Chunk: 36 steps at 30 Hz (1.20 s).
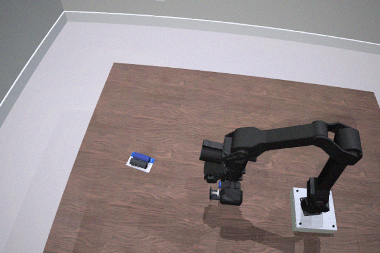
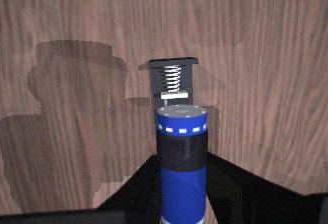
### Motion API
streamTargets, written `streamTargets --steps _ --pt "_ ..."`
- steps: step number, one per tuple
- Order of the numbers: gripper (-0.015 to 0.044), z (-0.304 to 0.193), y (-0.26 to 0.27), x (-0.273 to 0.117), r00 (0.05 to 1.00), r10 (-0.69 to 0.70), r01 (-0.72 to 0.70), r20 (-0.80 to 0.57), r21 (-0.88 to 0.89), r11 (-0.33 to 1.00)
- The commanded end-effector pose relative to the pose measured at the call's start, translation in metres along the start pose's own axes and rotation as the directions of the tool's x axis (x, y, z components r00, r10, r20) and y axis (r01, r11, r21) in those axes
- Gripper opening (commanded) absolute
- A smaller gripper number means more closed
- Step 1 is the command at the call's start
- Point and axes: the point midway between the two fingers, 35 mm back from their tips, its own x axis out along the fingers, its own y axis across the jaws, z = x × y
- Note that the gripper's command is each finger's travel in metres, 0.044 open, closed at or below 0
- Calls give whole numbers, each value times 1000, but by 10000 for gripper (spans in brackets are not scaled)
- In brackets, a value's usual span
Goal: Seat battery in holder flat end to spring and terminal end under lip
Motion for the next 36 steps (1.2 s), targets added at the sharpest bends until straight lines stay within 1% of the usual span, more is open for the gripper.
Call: streamTargets --steps 1,4,20,36 --pt "77 3 -5 0 1000 -1 1 -4 -33 999" --pt "77 3 -5 2 1000 -1 0 -14 -33 999" --pt "77 -5 -4 40 967 2 -7 -253 -22 1000" --pt "77 -2 -4 47 939 3 -10 -345 -18 1000"
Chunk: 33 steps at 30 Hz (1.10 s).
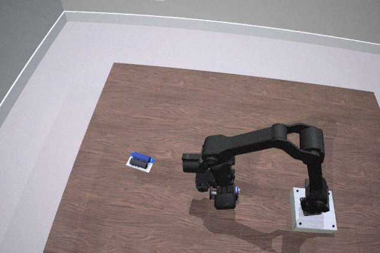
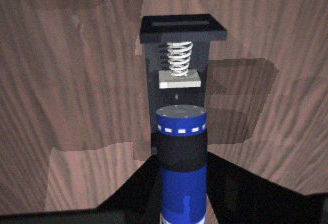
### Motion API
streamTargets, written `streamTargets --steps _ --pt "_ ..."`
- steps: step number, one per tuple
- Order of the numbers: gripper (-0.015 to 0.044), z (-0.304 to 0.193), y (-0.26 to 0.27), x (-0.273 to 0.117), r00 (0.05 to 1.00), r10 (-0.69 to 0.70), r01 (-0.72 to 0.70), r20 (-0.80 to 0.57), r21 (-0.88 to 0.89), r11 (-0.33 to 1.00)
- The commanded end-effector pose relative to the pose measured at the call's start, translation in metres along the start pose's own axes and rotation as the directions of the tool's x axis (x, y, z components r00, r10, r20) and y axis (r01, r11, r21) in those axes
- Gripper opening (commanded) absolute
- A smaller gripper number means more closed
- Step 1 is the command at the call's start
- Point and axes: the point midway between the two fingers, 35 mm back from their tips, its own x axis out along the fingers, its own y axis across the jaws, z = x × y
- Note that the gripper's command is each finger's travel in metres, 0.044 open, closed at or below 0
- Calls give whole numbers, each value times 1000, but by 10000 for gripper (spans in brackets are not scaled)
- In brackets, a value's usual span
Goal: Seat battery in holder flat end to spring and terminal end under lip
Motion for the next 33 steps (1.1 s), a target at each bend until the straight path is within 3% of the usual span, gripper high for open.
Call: streamTargets --steps 1,33 --pt "77 3 -1 1 1000 -2 3 -25 5 1000" --pt "77 14 -1 10 982 8 -7 -187 9 1000"
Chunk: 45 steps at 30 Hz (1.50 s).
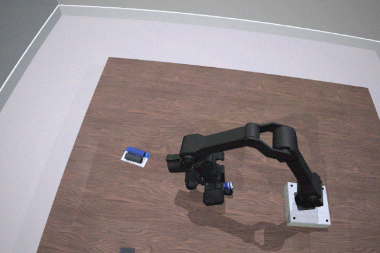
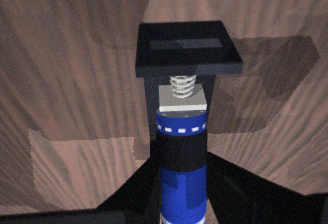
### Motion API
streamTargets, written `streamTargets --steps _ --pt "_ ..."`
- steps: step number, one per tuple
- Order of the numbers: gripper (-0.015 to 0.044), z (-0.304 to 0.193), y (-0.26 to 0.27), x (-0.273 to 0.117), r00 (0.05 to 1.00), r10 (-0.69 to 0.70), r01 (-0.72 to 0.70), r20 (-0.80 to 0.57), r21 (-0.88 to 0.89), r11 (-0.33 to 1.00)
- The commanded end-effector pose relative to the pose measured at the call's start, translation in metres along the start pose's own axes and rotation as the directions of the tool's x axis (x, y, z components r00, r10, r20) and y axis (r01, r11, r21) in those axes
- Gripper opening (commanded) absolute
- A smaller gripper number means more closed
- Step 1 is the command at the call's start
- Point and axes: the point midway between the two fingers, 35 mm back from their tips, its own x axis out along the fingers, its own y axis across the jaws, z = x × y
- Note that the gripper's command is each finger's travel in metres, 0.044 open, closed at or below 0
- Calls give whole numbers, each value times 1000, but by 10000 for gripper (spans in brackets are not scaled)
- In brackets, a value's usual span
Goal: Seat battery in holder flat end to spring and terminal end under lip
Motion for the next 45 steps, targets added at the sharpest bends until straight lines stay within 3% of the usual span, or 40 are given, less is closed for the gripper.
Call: streamTargets --steps 1,45 --pt "77 3 0 0 1000 1 -1 -3 4 1000" --pt "77 20 0 -6 999 3 -3 50 2 1000"
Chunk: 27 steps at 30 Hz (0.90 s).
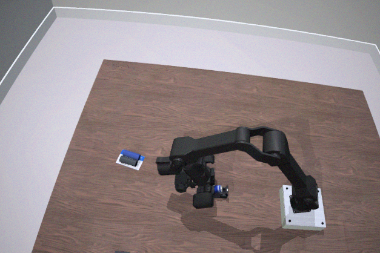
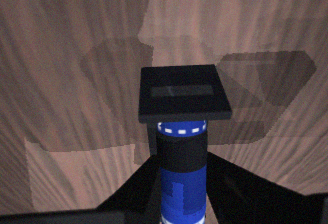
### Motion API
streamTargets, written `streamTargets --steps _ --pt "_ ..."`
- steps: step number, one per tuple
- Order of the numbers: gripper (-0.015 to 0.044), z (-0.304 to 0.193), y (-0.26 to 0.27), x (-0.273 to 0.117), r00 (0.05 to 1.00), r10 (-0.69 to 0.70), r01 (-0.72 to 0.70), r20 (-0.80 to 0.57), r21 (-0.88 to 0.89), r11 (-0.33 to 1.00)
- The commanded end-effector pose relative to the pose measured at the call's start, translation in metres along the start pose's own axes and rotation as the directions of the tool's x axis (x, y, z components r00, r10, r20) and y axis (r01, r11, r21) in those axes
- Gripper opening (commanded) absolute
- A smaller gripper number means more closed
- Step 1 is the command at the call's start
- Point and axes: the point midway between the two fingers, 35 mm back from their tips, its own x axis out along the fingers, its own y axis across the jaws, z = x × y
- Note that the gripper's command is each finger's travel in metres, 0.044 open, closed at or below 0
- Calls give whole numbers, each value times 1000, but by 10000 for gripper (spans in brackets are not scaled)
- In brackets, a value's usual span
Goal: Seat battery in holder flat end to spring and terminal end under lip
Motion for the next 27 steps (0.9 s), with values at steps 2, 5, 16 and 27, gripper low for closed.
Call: streamTargets --steps 2,5,16,27 --pt "77 2 0 0 999 3 -3 38 0 1000" --pt "77 2 0 0 999 4 -4 53 -1 1000" --pt "77 2 0 2 994 5 -5 105 -2 1000" --pt "77 1 0 4 987 5 -5 158 -3 1000"
